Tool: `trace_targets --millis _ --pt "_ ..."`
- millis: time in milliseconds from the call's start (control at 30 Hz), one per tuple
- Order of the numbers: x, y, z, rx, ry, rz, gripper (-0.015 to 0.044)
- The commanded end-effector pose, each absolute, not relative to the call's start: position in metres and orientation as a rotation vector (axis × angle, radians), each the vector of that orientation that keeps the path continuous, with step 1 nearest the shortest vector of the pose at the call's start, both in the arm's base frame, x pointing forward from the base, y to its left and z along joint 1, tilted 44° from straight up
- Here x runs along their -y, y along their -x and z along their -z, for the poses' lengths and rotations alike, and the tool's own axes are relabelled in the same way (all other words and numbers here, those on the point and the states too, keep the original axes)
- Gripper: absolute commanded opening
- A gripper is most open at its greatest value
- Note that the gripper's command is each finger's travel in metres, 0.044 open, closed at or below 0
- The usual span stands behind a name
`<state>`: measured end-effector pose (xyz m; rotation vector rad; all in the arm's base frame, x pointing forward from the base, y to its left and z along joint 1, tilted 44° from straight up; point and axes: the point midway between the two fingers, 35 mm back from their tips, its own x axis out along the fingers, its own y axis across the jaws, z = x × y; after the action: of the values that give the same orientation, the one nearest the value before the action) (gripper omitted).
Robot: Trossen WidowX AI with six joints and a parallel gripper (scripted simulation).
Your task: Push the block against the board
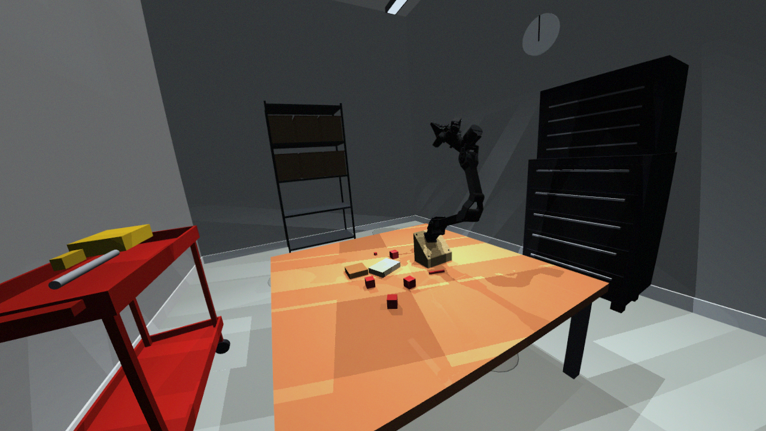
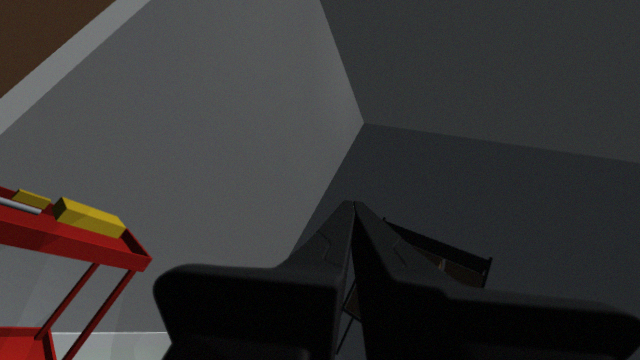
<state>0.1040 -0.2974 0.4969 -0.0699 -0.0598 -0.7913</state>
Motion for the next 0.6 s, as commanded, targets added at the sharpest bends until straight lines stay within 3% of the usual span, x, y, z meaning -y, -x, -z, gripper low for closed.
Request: trace_targets --millis 0,567 --pt "0.311 -0.131 -0.470 0.009 0.002 0.717 0.0000" --pt "0.309 -0.258 -0.373 -0.194 -0.165 0.366 0.0000"
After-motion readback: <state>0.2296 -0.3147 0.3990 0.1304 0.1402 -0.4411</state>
